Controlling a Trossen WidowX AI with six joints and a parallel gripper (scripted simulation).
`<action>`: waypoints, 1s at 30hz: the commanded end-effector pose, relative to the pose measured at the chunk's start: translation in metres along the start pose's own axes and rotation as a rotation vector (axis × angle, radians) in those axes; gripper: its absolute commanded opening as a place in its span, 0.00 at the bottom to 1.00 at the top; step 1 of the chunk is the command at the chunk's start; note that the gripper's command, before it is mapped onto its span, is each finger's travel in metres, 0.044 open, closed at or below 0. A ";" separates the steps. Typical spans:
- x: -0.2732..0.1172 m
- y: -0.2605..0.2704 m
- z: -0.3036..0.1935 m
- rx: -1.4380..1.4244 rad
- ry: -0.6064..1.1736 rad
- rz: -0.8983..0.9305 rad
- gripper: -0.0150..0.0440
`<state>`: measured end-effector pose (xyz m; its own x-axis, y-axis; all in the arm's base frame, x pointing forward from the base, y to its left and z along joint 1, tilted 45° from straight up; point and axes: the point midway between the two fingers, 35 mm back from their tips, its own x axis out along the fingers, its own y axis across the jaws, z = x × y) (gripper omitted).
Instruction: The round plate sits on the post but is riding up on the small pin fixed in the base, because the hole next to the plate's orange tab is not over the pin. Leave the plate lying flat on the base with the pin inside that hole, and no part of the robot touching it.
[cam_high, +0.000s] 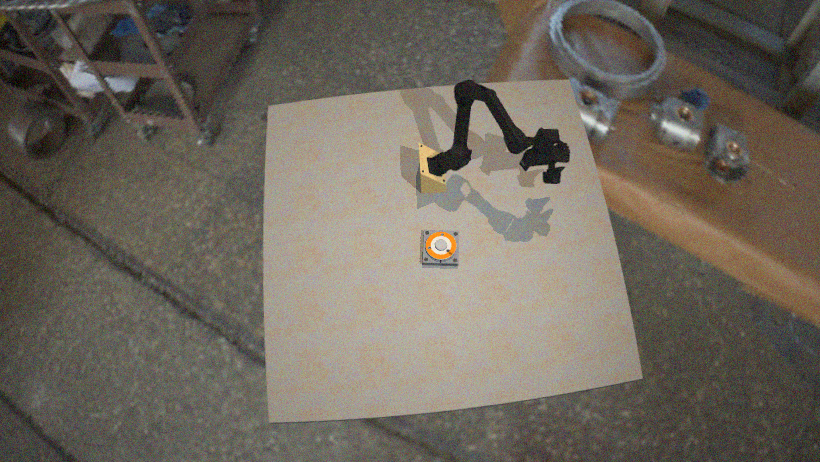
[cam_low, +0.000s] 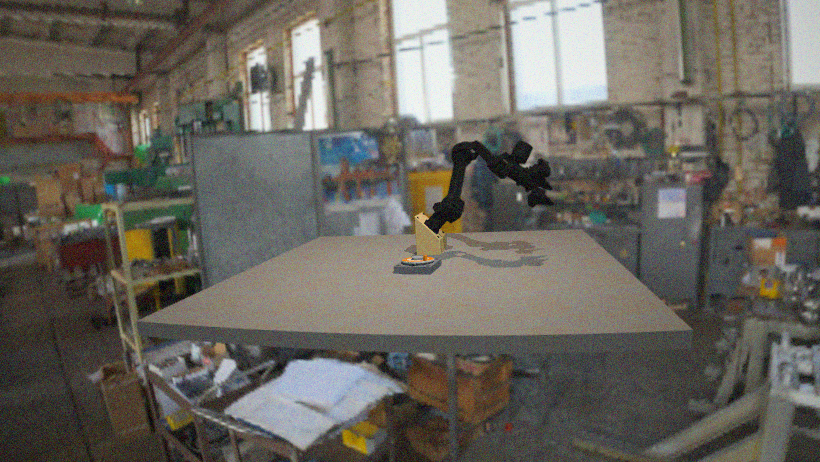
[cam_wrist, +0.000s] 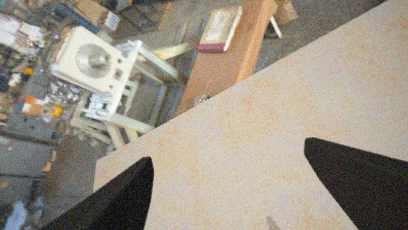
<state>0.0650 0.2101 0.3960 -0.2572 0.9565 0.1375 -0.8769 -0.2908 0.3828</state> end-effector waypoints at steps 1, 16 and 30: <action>0.000 -0.005 0.001 0.002 -0.006 -0.015 0.89; -0.129 -0.244 -0.041 0.385 0.007 -0.795 0.25; -0.293 -0.276 -0.176 0.976 0.204 -1.074 0.25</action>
<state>0.3245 0.0522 0.1261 0.3108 0.7047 -0.6378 -0.2129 0.7056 0.6759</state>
